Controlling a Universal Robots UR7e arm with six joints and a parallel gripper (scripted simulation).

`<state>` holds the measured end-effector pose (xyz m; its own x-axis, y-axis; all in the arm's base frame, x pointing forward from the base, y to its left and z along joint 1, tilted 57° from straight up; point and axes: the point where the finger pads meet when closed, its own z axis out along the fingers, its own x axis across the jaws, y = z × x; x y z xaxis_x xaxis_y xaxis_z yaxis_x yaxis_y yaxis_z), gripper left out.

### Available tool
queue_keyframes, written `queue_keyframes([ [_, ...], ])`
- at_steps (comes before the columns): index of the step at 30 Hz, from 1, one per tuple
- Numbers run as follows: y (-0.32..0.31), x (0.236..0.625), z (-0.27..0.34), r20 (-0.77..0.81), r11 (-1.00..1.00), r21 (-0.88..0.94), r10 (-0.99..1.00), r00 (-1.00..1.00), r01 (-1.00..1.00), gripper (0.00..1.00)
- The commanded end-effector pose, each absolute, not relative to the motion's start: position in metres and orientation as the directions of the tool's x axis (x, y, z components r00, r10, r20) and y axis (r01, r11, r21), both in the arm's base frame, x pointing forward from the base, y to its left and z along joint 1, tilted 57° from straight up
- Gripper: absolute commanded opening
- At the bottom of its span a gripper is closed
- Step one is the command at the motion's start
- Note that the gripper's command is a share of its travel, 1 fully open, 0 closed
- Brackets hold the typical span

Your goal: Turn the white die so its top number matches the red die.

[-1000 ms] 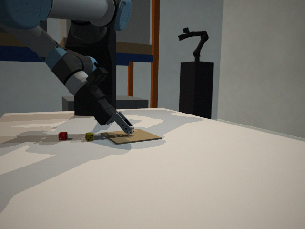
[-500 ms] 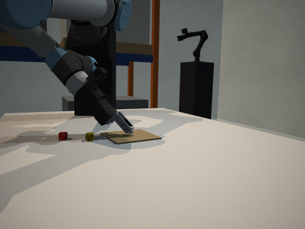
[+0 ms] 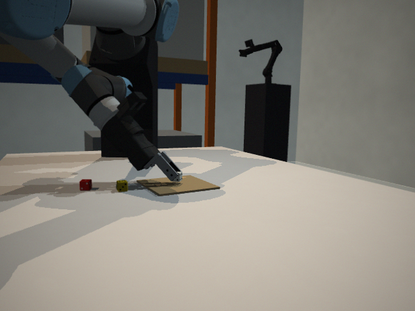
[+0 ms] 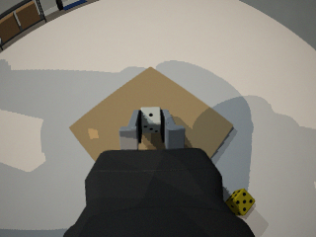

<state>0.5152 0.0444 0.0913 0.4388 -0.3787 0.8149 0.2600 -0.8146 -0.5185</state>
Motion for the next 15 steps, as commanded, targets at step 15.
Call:
queue_keyframes([
  [15,0.0432,0.5192,0.0888,0.815,-0.815,-0.518,-0.378,0.438,0.261,0.40],
])
